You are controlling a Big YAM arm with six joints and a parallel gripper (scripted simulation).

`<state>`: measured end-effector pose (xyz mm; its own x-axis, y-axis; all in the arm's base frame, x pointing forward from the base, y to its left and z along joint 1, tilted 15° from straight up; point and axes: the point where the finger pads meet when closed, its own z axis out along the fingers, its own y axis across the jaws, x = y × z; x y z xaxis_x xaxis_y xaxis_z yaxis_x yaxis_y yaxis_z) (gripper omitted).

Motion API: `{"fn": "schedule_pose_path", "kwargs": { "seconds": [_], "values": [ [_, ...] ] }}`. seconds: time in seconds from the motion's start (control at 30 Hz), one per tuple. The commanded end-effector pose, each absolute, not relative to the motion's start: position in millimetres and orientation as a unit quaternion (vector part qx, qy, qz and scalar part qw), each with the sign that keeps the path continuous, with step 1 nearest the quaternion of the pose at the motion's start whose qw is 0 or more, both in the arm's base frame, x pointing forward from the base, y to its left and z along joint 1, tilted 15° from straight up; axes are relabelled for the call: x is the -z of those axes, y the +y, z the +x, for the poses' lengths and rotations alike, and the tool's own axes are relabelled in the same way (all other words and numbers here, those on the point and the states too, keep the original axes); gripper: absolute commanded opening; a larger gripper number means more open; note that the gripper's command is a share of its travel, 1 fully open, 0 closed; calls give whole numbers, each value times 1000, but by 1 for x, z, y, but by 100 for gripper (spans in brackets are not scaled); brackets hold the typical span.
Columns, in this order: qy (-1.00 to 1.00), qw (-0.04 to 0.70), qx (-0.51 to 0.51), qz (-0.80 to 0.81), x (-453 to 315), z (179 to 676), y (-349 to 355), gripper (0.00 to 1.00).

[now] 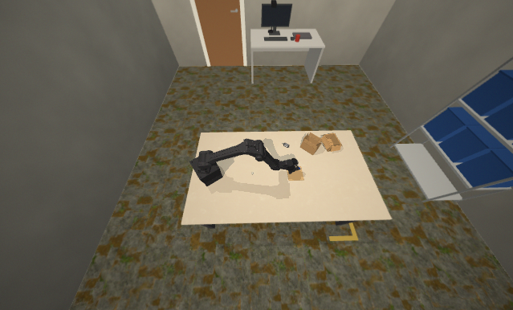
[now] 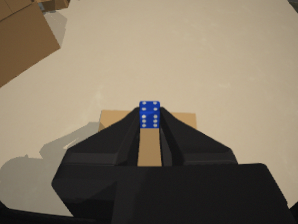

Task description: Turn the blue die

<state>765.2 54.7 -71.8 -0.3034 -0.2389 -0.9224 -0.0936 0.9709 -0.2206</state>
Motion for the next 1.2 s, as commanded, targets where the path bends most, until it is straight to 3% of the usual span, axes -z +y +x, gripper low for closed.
{"fn": "schedule_pose_path", "kwargs": {
  "seconds": [0.0, 0.57, 1.17],
  "values": [
    [802, 584, 71, -104, 92, 777, 42, 11],
    [804, 581, 72, -104, 145, 784, 31, 11],
    [803, 582, 69, -108, 149, 785, 38, 11]
  ]
}}
